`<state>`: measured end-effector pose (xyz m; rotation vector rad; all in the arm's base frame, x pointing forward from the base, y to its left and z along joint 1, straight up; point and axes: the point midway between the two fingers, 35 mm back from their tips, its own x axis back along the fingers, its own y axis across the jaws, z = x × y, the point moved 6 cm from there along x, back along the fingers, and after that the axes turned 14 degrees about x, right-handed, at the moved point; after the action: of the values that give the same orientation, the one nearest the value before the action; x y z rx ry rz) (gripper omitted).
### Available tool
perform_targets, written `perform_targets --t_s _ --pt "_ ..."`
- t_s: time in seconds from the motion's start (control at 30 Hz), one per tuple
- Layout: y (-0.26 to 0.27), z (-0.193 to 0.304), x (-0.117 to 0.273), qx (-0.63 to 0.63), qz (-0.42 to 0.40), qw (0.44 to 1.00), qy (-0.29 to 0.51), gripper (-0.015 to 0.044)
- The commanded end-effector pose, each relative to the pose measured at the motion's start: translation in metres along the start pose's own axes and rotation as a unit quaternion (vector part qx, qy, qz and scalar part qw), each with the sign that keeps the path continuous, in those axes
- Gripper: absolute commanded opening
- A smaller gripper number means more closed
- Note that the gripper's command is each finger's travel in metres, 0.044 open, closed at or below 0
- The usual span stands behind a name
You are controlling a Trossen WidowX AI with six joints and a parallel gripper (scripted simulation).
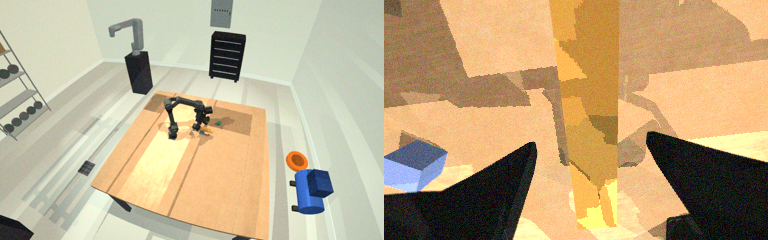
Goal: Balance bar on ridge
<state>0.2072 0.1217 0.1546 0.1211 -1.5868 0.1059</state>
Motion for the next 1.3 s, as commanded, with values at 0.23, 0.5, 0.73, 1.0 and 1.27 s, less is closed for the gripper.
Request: perform_targets --t_s 0.23,0.5,0.73,1.0,1.27 --pt "0.002 -0.004 0.069 0.000 0.000 1.000 0.000 0.0440" --pt "0.000 0.000 0.100 0.000 0.000 1.000 0.000 0.0440" --pt "0.000 0.000 0.100 0.000 0.000 1.000 0.000 0.0440" --pt "0.000 0.000 0.100 0.000 0.000 1.000 0.000 0.0440" --pt "0.000 0.000 0.100 0.000 0.000 1.000 0.000 0.0440"
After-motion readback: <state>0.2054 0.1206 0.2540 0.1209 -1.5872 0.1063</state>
